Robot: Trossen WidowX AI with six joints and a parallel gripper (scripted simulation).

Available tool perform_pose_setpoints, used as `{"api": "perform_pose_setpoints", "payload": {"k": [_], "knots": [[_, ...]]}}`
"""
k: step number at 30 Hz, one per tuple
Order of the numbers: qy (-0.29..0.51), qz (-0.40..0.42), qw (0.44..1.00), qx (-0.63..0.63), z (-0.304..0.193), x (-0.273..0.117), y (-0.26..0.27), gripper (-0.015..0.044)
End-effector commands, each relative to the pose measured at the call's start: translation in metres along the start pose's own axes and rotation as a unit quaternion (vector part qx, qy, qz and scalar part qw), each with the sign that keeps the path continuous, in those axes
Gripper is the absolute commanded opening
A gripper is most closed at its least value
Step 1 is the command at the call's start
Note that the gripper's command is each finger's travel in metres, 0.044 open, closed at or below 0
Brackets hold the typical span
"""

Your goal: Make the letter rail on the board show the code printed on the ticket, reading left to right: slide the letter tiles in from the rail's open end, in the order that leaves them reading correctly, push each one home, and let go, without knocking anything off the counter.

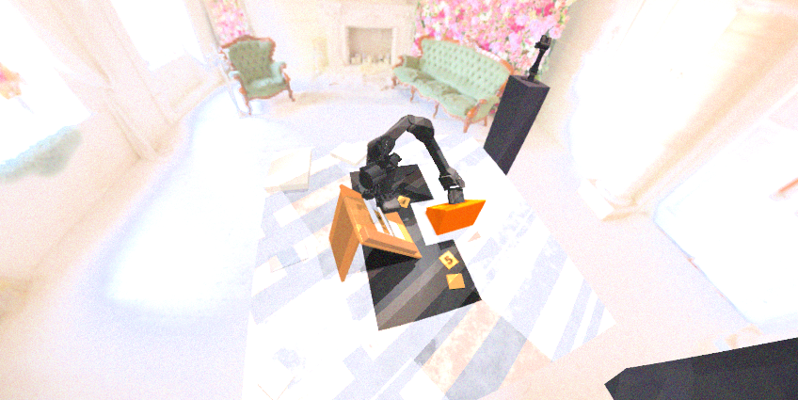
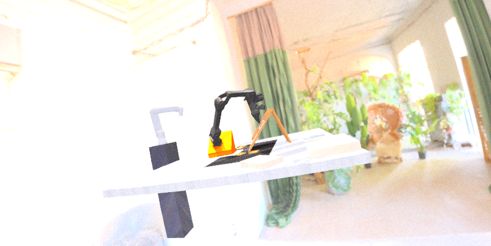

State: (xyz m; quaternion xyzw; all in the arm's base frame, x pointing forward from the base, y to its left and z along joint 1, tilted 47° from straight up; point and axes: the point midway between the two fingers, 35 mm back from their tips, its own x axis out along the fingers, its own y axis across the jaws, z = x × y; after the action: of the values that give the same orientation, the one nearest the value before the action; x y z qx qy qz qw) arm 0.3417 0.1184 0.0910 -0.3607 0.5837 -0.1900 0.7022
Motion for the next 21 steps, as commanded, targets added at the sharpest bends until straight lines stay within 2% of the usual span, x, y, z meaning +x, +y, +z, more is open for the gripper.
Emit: {"api": "perform_pose_setpoints", "payload": {"k": [1, 10, 13, 21], "knots": [[0.003, 0.000, 1.000, -0.001, -0.005, -0.003, 0.001, 0.0000], [0.003, 0.000, 1.000, -0.001, -0.010, -0.009, 0.001, 0.0000], [-0.041, -0.007, 0.999, -0.004, -0.014, -0.026, 0.009, 0.0079], [-0.270, -0.009, 0.963, -0.007, -0.067, -0.110, 0.044, 0.0289]]}}
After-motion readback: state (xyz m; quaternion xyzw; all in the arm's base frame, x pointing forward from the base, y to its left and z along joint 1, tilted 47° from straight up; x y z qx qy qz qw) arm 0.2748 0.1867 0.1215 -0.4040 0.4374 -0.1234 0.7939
